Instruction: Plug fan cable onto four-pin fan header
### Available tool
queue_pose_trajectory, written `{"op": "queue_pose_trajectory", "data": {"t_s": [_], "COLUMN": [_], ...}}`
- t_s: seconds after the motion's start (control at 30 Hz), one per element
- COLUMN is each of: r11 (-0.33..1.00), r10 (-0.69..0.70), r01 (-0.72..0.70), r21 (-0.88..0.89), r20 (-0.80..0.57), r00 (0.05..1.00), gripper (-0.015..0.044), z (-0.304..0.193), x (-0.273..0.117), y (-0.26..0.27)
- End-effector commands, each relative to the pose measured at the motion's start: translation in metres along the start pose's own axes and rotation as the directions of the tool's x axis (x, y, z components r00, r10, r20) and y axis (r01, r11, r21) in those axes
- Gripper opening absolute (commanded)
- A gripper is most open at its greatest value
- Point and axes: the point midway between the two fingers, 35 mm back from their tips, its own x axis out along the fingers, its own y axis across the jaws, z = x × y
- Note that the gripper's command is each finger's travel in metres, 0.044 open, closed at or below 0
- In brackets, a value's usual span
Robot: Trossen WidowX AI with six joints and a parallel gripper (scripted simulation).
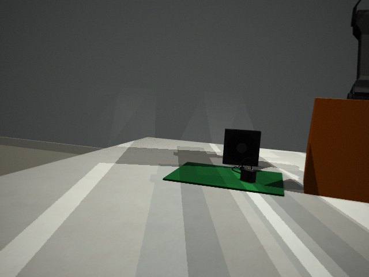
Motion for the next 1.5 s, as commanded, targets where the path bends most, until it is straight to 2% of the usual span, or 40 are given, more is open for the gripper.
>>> {"op": "queue_pose_trajectory", "data": {"t_s": [0.0, 0.17, 0.5, 0.77, 0.93, 1.17, 1.47], "r11": [1.000, 1.000, 0.973, 0.939, 0.913, 0.846, 0.641], "r10": [0.000, -0.007, -0.127, -0.266, -0.364, -0.521, -0.759], "r01": [0.000, 0.007, 0.079, 0.143, 0.216, 0.323, 0.484], "r21": [0.000, -0.018, -0.217, -0.313, -0.346, -0.423, -0.596], "r20": [0.000, -0.013, -0.217, -0.393, -0.450, -0.533, -0.586], "r00": [1.000, 1.000, 0.968, 0.880, 0.815, 0.667, 0.283], "gripper": [0.0426, 0.0440, 0.0440, 0.0440, 0.0440, 0.0440, 0.0440], "z": [0.000, -0.005, -0.073, -0.122, -0.137, -0.158, -0.168], "x": [0.000, 0.001, 0.001, -0.020, -0.036, -0.073, -0.169], "y": [0.000, -0.006, -0.098, -0.183, -0.230, -0.305, -0.430]}}
